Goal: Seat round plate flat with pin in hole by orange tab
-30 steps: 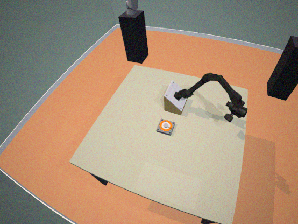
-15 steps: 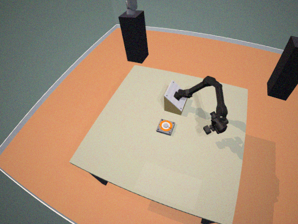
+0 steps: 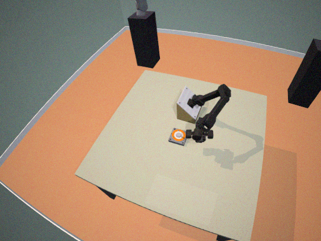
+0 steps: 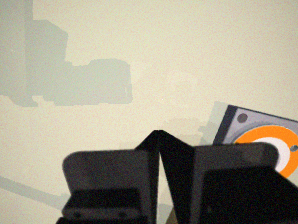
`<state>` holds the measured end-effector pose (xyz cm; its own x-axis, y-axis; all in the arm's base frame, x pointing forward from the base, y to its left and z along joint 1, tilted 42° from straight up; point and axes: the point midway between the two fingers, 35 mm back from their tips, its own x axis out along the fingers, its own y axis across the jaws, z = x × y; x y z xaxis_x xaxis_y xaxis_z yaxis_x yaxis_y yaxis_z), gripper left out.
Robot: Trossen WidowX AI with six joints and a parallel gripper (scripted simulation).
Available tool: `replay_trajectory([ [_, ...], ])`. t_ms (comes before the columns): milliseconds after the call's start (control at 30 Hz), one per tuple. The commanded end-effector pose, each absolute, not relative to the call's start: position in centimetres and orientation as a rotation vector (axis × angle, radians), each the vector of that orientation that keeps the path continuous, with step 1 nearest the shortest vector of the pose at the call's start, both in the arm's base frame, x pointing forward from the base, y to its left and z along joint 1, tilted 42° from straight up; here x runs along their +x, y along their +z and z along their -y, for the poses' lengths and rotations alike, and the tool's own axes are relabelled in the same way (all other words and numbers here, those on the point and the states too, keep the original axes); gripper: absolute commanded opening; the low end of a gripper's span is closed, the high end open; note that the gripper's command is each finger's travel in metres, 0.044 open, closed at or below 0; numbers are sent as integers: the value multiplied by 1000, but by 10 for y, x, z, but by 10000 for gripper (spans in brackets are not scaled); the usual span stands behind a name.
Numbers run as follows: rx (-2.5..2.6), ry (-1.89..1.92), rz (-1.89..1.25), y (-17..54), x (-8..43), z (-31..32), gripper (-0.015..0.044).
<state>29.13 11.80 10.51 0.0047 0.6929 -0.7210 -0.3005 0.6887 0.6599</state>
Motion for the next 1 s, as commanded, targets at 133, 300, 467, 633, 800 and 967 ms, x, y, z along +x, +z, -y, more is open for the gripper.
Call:
replay_trajectory([
  [133, 508, 613, -1453, 40, 264, -43, 0],
  [300, 545, 578, -1469, 29, 256, -30, 0],
  [467, 544, 577, -1469, 17, 259, -41, 0],
  [633, 545, 578, -1469, -1, 260, -58, 0],
  [800, 546, 579, -1469, -6, 261, -63, 0],
  [967, 546, 579, -1468, -6, 265, -63, 0],
])
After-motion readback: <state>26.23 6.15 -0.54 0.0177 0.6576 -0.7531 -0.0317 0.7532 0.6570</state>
